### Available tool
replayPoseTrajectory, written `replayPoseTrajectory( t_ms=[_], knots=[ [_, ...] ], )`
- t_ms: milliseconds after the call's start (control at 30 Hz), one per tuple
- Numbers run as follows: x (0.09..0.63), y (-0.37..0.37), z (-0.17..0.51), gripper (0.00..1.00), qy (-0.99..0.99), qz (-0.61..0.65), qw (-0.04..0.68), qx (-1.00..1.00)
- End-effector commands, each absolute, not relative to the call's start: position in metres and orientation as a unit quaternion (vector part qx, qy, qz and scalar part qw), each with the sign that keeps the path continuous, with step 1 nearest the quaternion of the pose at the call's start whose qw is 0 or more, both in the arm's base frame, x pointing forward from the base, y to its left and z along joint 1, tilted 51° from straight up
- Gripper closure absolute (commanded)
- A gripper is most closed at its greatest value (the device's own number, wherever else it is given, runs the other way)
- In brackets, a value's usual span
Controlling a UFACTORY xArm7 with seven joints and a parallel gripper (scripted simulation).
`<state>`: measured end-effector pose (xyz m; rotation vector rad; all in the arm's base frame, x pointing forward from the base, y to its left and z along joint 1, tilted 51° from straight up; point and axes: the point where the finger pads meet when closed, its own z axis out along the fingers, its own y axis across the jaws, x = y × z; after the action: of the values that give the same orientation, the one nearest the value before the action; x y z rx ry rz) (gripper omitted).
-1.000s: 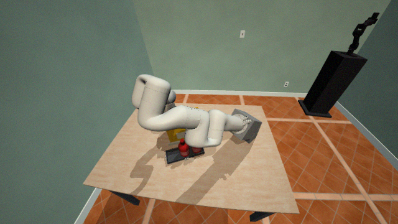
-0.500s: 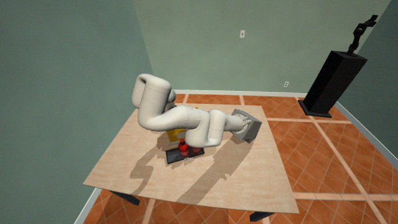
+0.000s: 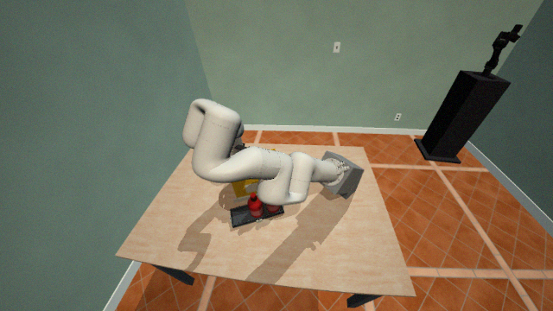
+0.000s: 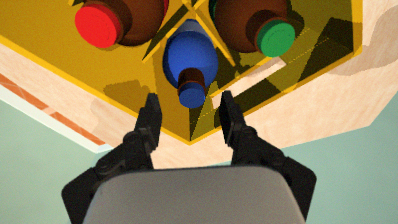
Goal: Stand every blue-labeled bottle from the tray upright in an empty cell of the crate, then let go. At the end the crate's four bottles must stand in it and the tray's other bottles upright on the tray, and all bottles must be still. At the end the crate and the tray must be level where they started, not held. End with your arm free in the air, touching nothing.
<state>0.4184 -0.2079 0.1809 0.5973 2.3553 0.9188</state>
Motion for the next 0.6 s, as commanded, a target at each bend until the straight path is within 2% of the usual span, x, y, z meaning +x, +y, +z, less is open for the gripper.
replayPoseTrajectory(
  t_ms=[0, 567],
  knots=[
    [0.414, -0.213, 0.186, 0.35, 0.873, 0.34, 0.27, 0.222],
    [0.391, -0.23, 0.209, 0.35, 0.873, 0.34, 0.27, 0.222]
  ],
)
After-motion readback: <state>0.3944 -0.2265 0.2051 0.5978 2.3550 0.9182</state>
